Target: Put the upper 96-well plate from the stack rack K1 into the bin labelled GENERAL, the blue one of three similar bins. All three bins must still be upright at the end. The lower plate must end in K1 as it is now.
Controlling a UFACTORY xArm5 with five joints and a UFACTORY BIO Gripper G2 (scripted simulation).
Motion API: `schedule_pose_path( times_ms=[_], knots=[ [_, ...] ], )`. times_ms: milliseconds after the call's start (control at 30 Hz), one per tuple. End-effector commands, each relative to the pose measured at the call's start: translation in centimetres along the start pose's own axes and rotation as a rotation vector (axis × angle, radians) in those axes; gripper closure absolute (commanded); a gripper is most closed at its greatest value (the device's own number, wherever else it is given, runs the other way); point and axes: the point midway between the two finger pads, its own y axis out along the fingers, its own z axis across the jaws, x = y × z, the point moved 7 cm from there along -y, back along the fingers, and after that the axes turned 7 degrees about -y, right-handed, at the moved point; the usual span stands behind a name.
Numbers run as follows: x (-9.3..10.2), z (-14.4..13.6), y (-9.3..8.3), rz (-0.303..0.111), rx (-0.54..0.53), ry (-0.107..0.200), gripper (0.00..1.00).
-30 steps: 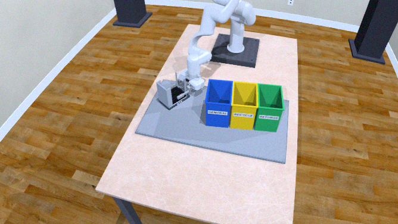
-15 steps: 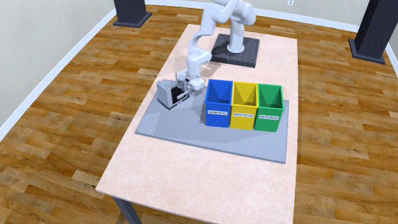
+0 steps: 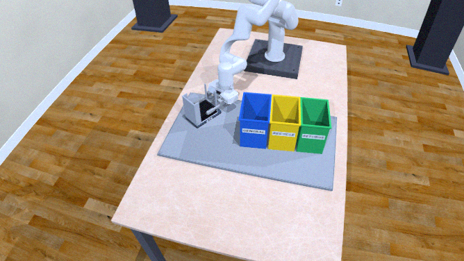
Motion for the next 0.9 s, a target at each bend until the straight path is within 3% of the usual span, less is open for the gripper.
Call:
schedule_pose_path(
  times_ms=[0, 867],
  knots=[
    [0.3, 0.0, 0.1, -0.002, 0.0, 0.003, 1.0],
    [1.5, -0.2, 0.1, -0.002, 0.0, 0.003, 1.0]
  ],
)
